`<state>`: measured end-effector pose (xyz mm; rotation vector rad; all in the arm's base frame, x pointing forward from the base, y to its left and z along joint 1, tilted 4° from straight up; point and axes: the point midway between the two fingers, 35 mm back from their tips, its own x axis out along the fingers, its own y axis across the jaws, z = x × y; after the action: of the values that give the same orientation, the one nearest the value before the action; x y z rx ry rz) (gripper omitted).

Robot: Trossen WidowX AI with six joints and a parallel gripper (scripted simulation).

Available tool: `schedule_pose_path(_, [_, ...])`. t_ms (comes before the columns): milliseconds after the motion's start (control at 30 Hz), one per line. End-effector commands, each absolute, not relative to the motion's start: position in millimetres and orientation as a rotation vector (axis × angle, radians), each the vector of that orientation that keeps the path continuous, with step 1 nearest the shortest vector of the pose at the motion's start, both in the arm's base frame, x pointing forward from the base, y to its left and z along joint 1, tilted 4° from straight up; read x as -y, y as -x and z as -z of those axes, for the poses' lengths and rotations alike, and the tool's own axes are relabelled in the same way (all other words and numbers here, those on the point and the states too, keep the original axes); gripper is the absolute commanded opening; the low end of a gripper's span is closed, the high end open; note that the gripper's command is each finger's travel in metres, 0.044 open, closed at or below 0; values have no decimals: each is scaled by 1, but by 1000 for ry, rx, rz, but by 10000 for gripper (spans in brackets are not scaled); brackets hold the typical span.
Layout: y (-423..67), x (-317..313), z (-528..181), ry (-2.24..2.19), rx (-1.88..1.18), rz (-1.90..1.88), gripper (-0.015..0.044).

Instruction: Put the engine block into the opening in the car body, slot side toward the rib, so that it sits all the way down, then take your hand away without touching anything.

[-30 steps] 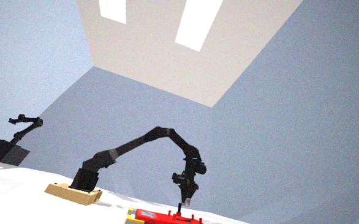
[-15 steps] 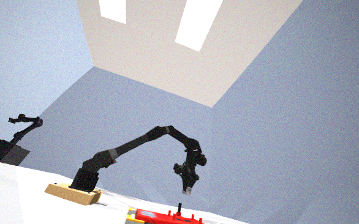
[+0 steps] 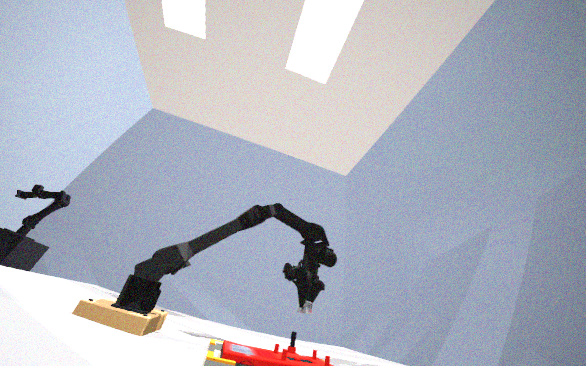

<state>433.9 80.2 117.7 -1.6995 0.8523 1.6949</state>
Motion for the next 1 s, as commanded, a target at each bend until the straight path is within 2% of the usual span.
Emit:
schedule_pose_path(0, [-433,-80,-112,1699,-859,-1693,0])
schedule_pose_path(367, [-431,-84,-114,1835,-924,-1592,0])
schedule_pose_path(967, [-419,-98,-105,2343,-1155,-1059,0])
